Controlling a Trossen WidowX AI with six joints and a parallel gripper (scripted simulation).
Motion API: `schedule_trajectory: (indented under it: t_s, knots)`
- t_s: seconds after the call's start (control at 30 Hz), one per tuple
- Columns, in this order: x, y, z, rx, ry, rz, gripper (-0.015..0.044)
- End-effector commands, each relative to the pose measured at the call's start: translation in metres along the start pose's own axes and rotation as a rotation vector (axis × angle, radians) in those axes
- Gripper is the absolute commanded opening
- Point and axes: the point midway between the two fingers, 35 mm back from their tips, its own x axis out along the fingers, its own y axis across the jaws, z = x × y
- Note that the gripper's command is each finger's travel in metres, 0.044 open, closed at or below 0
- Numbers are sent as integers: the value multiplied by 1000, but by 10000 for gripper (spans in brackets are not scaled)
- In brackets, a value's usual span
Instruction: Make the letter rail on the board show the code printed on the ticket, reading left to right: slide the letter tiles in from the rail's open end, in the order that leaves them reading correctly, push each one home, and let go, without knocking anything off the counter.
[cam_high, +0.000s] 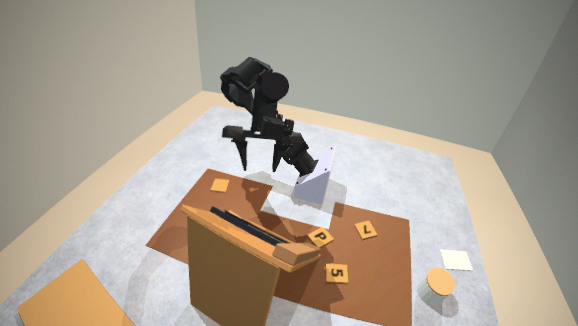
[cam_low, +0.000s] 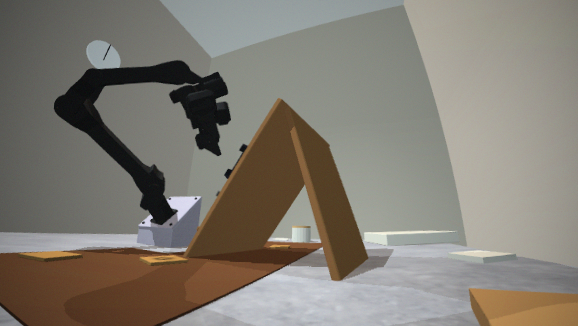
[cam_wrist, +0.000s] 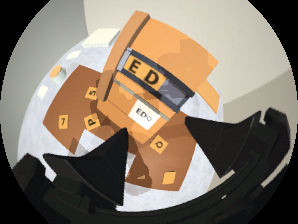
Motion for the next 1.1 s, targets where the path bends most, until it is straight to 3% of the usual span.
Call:
schedule_trajectory:
  t_s: [0.0,0.6,0.67,1.07]
  knots:
    - [16,-8,-10,315,54,23,340]
    - [79,-47,-70,1695,291,-83,340]
    - [81,-49,-86,1749,328,-92,340]
    - [130,-59,-130,2337,460,-439,340]
